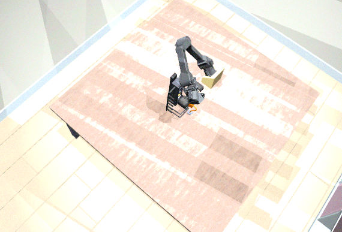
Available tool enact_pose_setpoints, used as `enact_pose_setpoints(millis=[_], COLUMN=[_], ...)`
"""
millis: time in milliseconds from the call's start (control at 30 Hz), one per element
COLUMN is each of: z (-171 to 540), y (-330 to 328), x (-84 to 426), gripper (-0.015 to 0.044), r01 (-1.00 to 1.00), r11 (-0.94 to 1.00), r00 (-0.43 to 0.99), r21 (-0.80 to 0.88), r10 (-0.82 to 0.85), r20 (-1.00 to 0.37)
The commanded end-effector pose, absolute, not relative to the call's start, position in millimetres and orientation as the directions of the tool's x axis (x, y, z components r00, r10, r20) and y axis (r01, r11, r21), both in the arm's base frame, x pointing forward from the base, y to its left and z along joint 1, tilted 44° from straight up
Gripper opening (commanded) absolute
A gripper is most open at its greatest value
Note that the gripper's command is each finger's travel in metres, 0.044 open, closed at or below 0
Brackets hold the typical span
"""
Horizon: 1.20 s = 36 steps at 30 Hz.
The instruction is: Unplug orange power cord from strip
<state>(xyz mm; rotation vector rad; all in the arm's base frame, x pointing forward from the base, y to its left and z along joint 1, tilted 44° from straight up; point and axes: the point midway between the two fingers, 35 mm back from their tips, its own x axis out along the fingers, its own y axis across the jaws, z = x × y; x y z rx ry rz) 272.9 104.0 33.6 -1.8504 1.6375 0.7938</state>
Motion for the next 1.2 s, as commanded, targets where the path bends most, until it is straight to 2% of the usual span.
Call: enact_pose_setpoints(millis=[0,367,900,1167], z=[34,34,22,30], y=[104,104,118,113], x=[273,273,273,275], gripper=[0.0075,0.0001,0.0,0.021], r01=[-0.993,-0.993,-0.993,-0.993], r11=[-0.115,-0.115,-0.117,-0.121], r00=[0.086,0.086,0.086,0.086], r21=[-0.011,-0.011,-0.009,-0.004], r10=[-0.675,-0.675,-0.674,-0.679], r20=[-0.733,-0.733,-0.733,-0.729])
